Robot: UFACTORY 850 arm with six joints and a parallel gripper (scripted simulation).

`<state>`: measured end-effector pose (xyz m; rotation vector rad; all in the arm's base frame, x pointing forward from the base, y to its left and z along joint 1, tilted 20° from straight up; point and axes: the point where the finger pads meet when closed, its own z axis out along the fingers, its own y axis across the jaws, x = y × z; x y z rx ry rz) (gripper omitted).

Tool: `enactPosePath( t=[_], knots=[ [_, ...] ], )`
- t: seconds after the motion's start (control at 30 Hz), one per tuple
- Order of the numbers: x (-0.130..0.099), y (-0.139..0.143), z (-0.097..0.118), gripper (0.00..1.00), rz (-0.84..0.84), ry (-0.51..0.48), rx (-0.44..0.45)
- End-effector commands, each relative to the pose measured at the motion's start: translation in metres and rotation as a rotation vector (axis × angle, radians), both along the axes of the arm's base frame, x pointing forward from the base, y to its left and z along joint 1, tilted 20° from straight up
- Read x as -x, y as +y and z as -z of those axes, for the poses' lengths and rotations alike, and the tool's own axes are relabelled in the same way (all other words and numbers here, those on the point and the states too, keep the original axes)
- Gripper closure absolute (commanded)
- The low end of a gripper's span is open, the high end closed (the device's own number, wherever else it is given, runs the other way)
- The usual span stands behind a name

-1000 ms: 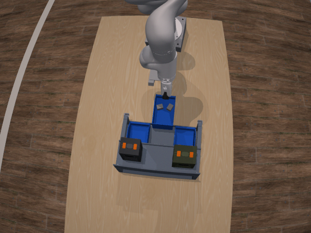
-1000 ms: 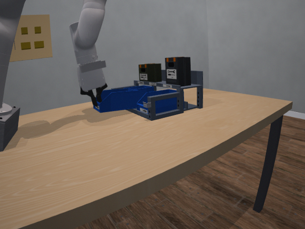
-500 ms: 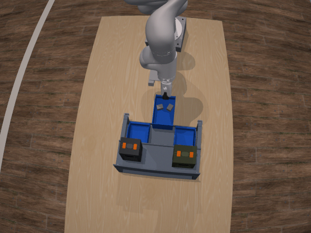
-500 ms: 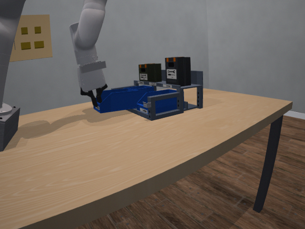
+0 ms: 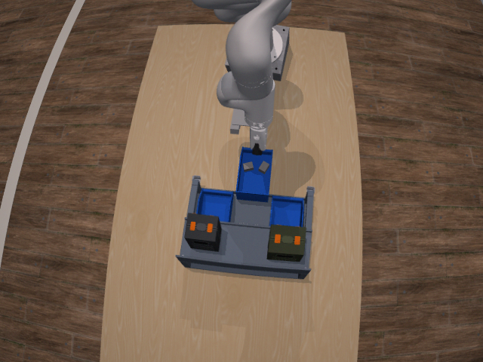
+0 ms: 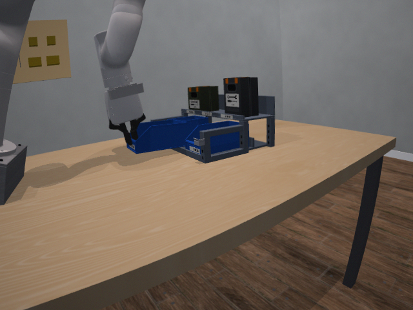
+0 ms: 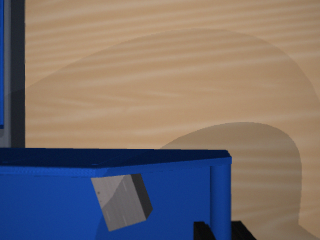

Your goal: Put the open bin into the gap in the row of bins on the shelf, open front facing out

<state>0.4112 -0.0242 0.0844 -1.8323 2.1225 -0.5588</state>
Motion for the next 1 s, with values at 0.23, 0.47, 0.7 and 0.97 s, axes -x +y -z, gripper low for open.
enactPosePath(
  t=[0.23, 0.47, 0.7, 0.97],
  knots=[
    [-0.0006, -0.0001, 0.0004, 1.00, 0.000, -0.001, 0.000],
    [-0.0006, -0.0001, 0.0004, 1.00, 0.000, -0.001, 0.000],
    [-0.0006, -0.0001, 0.0004, 1.00, 0.002, 0.058, -0.009],
    [-0.0006, -0.0001, 0.0004, 1.00, 0.002, 0.058, -0.009]
  ],
)
